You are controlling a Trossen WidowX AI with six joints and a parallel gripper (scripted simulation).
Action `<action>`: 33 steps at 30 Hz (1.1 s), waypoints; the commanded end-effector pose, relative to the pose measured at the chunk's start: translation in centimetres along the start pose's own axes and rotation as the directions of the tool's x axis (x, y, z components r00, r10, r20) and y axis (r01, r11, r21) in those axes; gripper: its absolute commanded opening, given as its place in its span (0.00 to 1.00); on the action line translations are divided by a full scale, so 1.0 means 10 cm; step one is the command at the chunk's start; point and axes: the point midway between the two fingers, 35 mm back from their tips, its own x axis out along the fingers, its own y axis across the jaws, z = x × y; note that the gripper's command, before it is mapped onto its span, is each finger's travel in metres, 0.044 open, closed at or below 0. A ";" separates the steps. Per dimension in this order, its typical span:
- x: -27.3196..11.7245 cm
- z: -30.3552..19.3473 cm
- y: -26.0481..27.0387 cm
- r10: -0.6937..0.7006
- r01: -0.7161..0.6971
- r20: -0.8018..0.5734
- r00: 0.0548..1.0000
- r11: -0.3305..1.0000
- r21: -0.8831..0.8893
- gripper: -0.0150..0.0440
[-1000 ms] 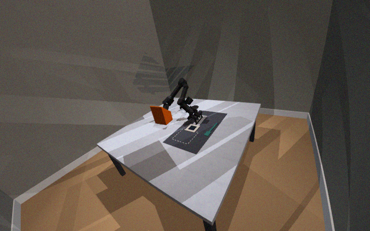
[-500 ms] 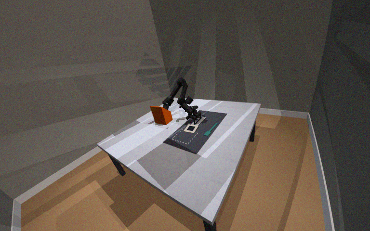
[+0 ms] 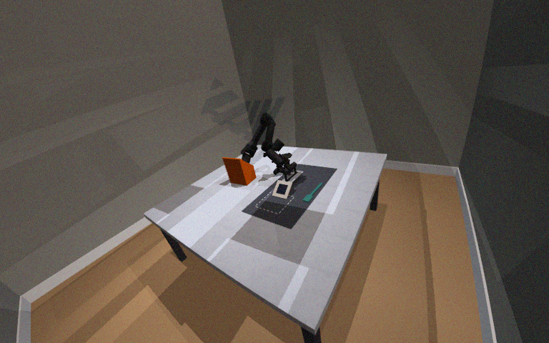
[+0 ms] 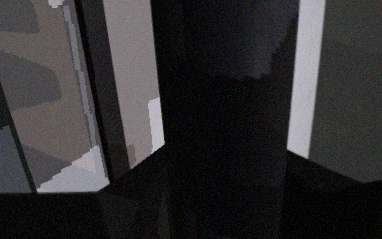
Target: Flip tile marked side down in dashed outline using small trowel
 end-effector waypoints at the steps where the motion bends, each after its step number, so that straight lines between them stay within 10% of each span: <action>1: -0.06 -0.07 -0.14 -0.029 0.029 -0.002 1.000 0.999 -0.013 0.25; 33: -0.10 -0.68 -0.19 -0.030 0.030 -0.004 1.000 0.999 -0.016 0.25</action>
